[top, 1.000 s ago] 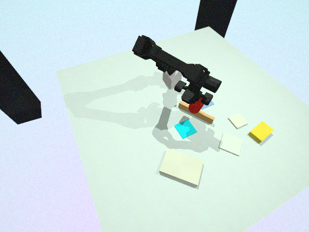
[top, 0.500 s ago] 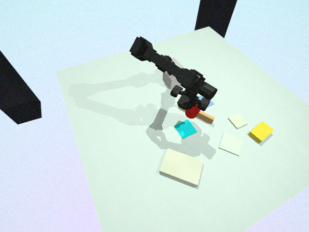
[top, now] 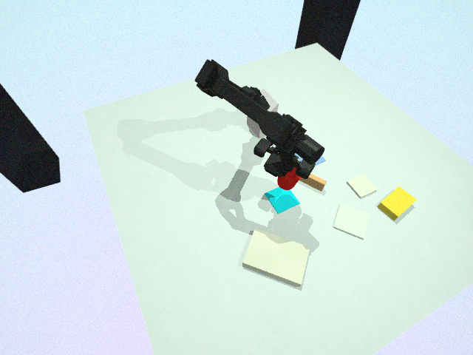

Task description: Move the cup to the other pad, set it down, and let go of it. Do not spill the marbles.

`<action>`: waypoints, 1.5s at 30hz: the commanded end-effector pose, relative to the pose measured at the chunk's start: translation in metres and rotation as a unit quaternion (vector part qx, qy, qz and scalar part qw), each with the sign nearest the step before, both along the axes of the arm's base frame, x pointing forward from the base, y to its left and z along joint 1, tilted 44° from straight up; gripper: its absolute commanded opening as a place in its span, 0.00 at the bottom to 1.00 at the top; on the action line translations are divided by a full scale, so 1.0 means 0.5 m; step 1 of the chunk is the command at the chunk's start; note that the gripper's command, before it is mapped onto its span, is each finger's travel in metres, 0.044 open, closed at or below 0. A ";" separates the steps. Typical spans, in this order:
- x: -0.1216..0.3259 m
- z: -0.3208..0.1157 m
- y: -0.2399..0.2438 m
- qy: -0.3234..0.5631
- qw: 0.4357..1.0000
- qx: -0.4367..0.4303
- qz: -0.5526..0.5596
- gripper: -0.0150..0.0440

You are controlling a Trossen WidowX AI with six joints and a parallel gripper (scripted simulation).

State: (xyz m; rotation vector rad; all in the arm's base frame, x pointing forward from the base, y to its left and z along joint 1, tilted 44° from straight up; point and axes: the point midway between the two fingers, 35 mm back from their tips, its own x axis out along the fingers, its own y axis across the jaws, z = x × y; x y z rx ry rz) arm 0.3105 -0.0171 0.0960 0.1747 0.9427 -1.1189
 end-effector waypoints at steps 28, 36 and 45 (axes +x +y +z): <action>0.031 -0.018 -0.054 -0.003 1.000 -0.002 0.003 0.25; 0.034 -0.035 -0.072 -0.003 1.000 -0.002 0.003 0.25; 0.036 -0.054 -0.090 -0.003 1.000 -0.002 0.003 0.25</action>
